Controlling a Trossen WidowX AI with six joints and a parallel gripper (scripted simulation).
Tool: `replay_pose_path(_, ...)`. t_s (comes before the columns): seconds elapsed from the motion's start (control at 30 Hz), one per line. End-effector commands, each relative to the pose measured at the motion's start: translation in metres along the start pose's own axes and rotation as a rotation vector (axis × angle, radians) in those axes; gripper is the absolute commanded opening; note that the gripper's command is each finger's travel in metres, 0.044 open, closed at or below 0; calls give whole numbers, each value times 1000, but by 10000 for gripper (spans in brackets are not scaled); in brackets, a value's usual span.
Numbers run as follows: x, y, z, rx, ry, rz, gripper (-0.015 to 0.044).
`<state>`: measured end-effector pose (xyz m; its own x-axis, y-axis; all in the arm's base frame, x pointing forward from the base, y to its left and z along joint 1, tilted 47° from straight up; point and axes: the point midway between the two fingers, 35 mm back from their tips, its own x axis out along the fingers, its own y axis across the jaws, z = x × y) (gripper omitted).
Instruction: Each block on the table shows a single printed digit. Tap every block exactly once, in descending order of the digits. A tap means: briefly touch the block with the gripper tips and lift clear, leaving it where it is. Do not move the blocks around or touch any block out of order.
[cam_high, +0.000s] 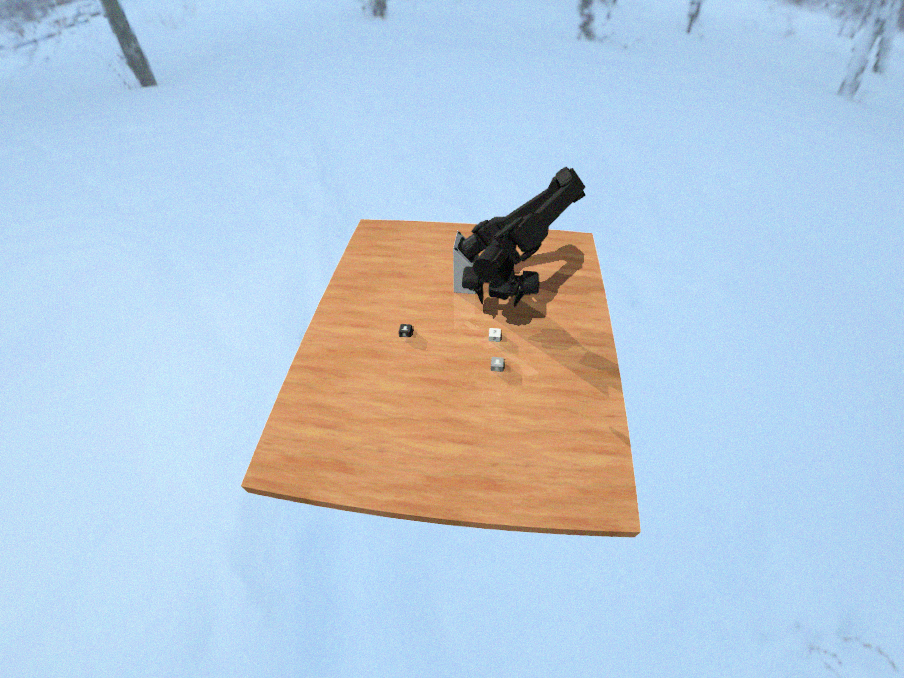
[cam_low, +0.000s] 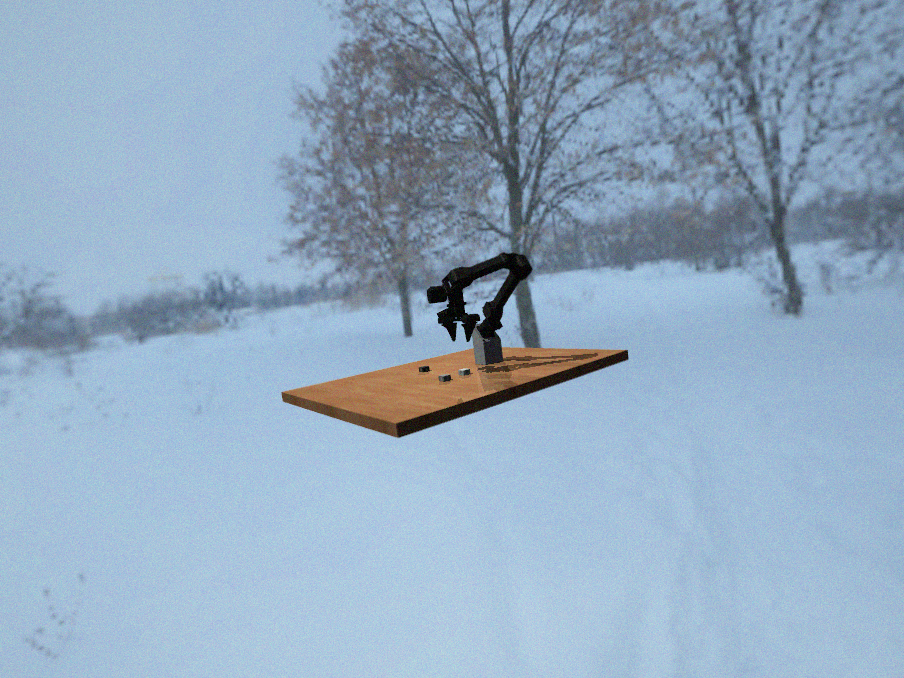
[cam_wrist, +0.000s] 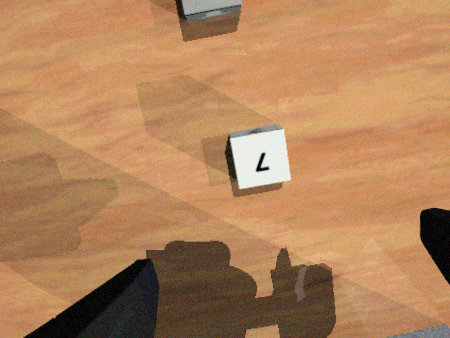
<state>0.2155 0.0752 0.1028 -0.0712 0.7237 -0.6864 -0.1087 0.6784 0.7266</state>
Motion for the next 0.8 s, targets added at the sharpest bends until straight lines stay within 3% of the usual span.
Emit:
replay_pose_path(0.0,1,5,-3,5,0,8,400)
replay_pose_path(0.53,1,5,-1,5,0,8,400)
replay_pose_path(0.77,-2,9,74,2,-3,7,400)
